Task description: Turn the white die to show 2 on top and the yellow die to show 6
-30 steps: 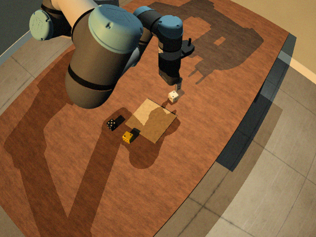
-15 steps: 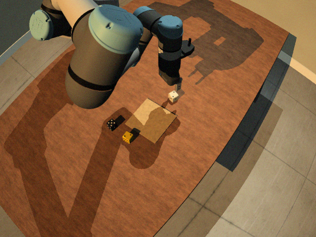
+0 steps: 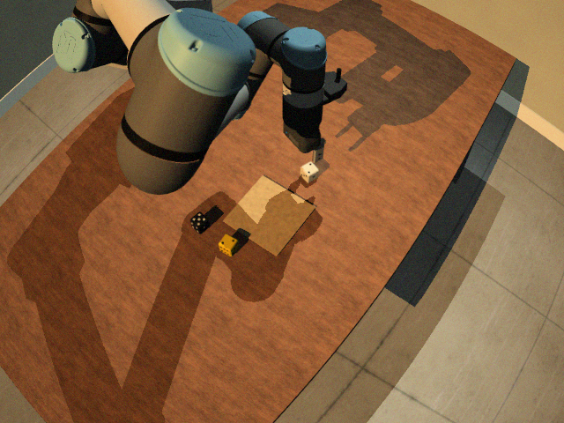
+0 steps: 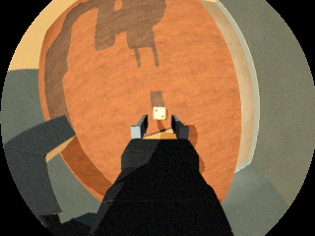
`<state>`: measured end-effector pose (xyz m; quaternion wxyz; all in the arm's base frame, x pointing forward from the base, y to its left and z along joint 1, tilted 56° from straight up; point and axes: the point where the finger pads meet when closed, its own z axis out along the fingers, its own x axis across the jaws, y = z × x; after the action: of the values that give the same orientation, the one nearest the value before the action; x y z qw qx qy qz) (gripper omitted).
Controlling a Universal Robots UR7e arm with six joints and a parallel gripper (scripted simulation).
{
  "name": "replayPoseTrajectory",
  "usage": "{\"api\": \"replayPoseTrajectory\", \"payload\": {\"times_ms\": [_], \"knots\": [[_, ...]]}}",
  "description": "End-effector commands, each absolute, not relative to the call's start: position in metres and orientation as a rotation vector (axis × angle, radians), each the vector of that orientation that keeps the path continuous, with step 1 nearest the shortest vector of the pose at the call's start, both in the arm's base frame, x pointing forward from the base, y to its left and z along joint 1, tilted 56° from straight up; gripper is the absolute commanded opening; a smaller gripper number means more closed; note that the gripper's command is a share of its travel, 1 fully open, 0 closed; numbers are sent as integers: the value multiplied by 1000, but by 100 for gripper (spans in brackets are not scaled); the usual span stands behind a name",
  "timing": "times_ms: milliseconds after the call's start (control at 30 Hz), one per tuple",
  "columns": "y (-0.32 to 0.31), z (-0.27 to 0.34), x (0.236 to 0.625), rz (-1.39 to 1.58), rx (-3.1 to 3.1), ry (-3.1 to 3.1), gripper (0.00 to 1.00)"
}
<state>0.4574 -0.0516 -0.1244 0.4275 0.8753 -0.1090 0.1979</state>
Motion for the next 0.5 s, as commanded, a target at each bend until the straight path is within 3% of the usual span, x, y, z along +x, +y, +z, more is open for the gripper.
{"api": "replayPoseTrajectory", "payload": {"times_ms": [0, 467], "knots": [[-51, -124, 458, 495, 2187, -272, 87], [-57, -128, 460, 496, 2187, -272, 87]]}}
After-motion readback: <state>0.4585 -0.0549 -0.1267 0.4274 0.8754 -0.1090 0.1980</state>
